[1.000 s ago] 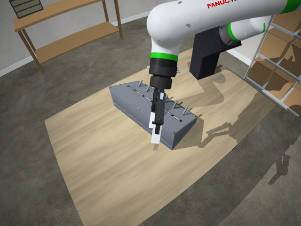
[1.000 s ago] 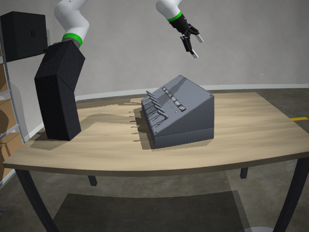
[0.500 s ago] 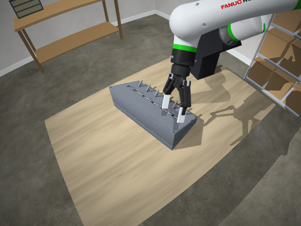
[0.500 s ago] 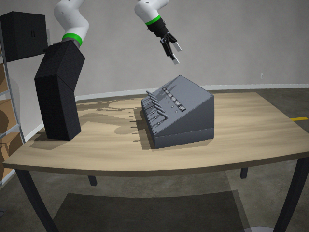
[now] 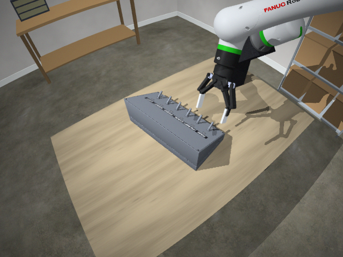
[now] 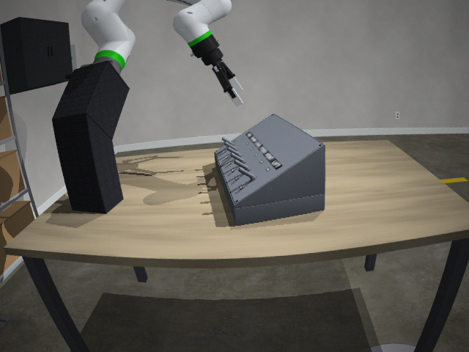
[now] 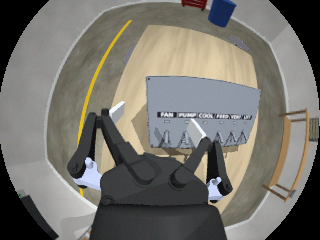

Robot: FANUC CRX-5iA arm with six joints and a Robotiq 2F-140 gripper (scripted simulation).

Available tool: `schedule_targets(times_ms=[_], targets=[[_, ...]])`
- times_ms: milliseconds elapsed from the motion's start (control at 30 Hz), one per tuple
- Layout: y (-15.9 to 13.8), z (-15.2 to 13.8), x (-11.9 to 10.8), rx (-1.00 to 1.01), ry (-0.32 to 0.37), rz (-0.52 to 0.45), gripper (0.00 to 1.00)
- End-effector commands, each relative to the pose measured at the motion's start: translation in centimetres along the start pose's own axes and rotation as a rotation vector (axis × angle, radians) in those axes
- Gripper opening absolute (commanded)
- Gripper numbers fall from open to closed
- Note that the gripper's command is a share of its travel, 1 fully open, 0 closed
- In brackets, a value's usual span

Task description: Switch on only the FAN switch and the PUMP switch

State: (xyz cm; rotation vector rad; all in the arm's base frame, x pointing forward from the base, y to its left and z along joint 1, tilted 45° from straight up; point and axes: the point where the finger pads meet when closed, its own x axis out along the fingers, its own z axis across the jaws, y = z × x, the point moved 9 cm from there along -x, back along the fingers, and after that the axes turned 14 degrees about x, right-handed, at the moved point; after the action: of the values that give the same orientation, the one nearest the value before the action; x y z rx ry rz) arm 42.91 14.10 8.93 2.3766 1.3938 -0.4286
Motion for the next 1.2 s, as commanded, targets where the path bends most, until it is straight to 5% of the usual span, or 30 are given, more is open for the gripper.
schedule_targets(times_ms=[0, 467, 733, 767, 1167], targets=[[-3.9, 2.3, -1.2, -0.110, -0.034, 0.023, 1.00], [-9.7, 5.9, -2.7, -0.265, -0.098, 0.038, 1.00], [-10.1, 6.1, -2.8, -0.276, -0.103, 0.038, 1.00], [-10.1, 6.1, -2.8, -0.276, -0.103, 0.038, 0.44], [-10.1, 6.1, -2.8, -0.276, -0.103, 0.038, 0.44]])
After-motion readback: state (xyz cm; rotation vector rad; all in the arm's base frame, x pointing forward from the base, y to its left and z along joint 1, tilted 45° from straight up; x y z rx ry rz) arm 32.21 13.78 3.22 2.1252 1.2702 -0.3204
